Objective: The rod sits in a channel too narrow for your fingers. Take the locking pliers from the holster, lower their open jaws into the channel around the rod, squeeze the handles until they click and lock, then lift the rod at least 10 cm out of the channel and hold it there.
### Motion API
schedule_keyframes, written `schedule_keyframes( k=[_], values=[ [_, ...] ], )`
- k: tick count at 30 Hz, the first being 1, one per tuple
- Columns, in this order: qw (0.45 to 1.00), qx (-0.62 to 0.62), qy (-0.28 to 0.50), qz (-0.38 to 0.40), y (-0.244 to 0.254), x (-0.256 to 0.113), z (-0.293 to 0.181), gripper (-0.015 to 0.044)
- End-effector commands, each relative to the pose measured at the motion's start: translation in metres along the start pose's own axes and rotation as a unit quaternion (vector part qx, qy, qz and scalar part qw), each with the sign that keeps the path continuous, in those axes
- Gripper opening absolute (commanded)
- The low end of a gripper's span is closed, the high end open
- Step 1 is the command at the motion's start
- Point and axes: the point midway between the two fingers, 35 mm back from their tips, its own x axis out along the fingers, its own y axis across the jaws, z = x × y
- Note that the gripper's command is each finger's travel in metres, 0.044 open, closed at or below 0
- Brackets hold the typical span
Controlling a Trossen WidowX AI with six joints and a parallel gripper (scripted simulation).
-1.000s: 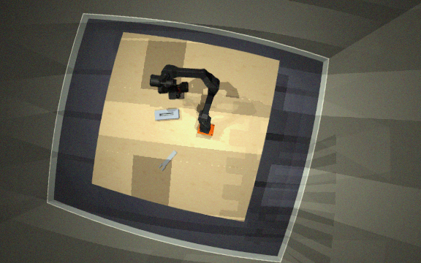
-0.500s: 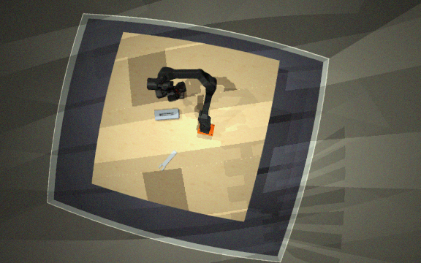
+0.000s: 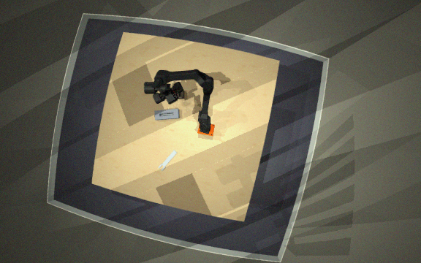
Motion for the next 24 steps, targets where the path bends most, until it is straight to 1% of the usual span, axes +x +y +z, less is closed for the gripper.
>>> schedule_keyframes(
  k=[1, 24],
  values=[
    [0.999, -0.035, -0.001, -0.003, -0.009, -0.001, 0.003, 0.0315],
    [0.98, -0.199, -0.004, -0.004, -0.042, 0.0, 0.022, 0.0315]
  ],
)
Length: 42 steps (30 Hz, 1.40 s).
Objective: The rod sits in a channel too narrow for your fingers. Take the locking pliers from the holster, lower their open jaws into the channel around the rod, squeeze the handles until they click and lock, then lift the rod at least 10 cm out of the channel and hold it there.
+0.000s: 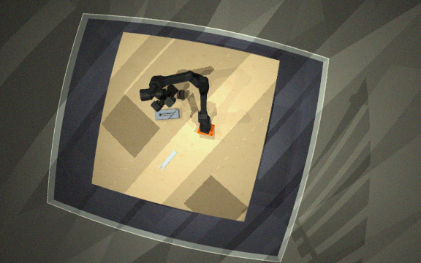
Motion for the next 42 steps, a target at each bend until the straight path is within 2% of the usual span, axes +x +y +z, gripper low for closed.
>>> schedule_keyframes(
  k=[1, 42],
  values=[
    [0.999, -0.035, 0.0, -0.002, -0.01, -0.001, 0.001, 0.0315],
    [0.946, -0.323, -0.003, 0.001, -0.072, 0.0, 0.024, 0.0315]
  ],
)
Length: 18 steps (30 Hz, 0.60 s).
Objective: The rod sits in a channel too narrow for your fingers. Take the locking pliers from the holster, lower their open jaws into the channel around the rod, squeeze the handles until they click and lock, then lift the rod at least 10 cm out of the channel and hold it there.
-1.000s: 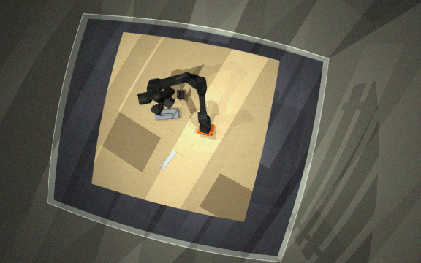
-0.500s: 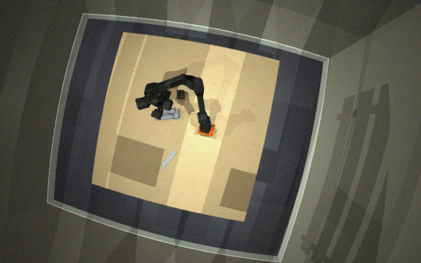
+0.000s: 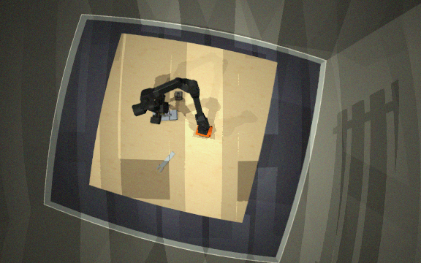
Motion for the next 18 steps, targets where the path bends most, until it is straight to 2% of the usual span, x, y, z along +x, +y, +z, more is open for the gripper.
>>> schedule_keyframes(
  k=[1, 18],
  values=[
    [0.999, -0.035, 0.001, -0.001, -0.01, -0.001, -0.002, 0.0315],
    [0.993, -0.116, 0.001, 0.002, -0.029, 0.001, -0.005, 0.0315]
  ],
)
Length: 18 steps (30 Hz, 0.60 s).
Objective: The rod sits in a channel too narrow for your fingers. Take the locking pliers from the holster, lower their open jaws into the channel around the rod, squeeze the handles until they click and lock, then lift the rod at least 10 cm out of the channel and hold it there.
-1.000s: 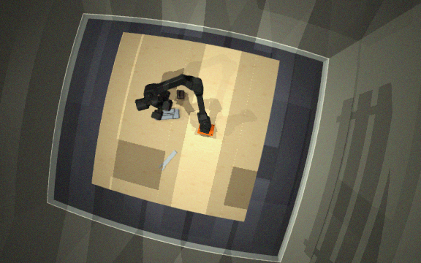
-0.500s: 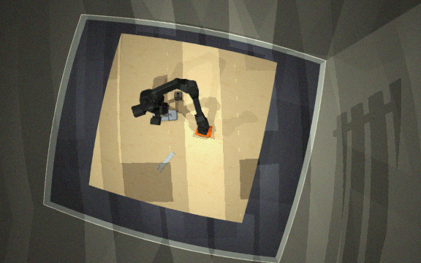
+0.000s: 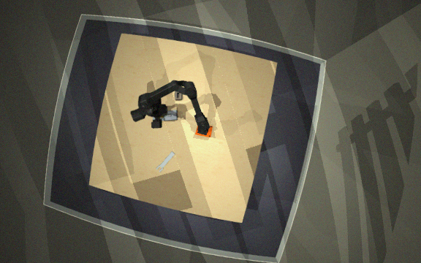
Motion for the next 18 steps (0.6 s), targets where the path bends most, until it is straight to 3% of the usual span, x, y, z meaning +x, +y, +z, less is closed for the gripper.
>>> schedule_keyframes(
  k=[1, 18],
  values=[
    [1.0, -0.008, 0.002, 0.0, -0.0033, 0.0006, -0.003, 0.0315],
    [1.0, -0.008, 0.002, 0.0, -0.0036, -0.0004, -0.0042, 0.0315]
  ],
)
